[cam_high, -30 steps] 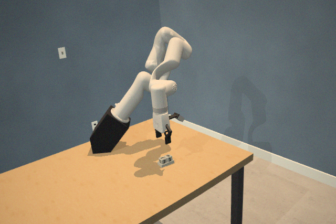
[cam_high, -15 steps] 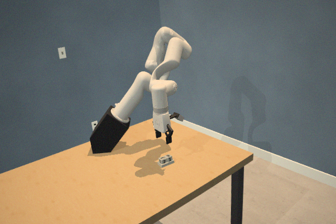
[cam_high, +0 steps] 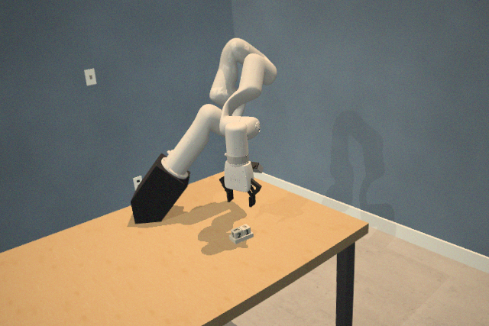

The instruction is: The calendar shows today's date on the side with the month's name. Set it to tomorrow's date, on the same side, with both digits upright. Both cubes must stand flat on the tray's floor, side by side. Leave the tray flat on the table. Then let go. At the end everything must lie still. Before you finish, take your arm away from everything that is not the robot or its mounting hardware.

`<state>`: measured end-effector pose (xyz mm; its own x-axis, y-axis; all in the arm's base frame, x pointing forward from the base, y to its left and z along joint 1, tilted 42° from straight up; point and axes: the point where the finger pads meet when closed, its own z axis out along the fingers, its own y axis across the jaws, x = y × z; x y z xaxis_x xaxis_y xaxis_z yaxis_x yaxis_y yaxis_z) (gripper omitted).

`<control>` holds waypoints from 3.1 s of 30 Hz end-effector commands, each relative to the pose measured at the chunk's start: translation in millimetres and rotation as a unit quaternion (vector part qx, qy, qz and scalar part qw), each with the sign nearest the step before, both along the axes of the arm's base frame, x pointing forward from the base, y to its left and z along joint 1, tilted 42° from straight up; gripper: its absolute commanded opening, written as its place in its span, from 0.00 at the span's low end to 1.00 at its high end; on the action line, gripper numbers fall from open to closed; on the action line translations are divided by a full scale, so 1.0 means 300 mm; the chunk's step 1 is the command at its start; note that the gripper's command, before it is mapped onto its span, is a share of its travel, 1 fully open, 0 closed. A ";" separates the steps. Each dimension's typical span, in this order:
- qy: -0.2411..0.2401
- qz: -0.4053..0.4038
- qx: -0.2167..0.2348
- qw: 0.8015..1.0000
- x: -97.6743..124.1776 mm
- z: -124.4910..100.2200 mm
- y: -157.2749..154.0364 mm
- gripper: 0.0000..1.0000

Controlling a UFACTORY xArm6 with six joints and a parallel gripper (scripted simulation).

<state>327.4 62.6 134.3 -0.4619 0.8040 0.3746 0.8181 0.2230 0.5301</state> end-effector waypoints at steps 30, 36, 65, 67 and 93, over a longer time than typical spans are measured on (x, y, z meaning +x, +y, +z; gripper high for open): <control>-0.254 0.350 -0.161 0.887 -0.054 0.033 0.123 1.00; -0.288 0.396 -0.182 0.853 -0.063 0.038 0.140 1.00; -0.456 0.617 -0.284 0.575 -0.117 0.064 0.237 1.00; -0.461 0.624 -0.287 0.562 -0.119 0.065 0.241 1.00; -0.510 0.682 -0.315 0.420 -0.133 0.057 0.292 1.00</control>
<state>284.7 146.6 155.4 -0.3196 -0.6769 -0.6630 -0.8769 0.4764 -0.0636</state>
